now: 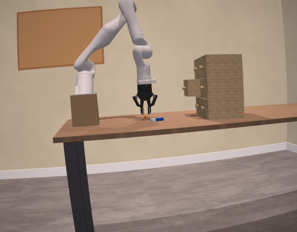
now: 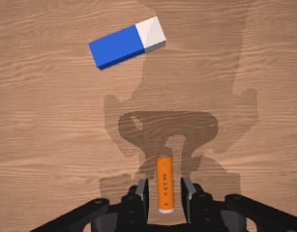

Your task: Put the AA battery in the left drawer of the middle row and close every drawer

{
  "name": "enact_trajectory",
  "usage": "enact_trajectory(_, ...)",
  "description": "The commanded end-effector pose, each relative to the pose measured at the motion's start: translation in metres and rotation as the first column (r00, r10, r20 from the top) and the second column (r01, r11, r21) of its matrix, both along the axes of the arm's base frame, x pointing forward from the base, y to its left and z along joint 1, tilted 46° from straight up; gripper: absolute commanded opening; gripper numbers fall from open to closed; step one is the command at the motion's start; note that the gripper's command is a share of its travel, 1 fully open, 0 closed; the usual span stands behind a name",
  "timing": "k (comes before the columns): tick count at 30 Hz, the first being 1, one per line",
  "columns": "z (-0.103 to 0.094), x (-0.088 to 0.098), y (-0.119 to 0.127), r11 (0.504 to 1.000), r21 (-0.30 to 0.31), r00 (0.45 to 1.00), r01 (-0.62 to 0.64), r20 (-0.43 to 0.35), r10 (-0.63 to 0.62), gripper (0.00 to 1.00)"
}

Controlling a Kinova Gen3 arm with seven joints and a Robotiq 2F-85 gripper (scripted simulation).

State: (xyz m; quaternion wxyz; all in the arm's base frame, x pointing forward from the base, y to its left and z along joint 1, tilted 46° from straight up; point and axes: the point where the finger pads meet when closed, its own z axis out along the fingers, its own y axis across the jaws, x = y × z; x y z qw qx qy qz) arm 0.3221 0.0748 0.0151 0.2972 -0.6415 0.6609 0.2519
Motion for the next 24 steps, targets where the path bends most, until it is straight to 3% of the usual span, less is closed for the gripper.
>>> enact_trajectory(1,-0.002,0.0019,-0.0033,1.0,-0.006,1.0,0.0,0.007,0.0,0.29)
enact_trajectory(24,-0.0039,0.0013,-0.0009,1.0,-0.006,1.0,-0.001,0.006,0.001,0.29)
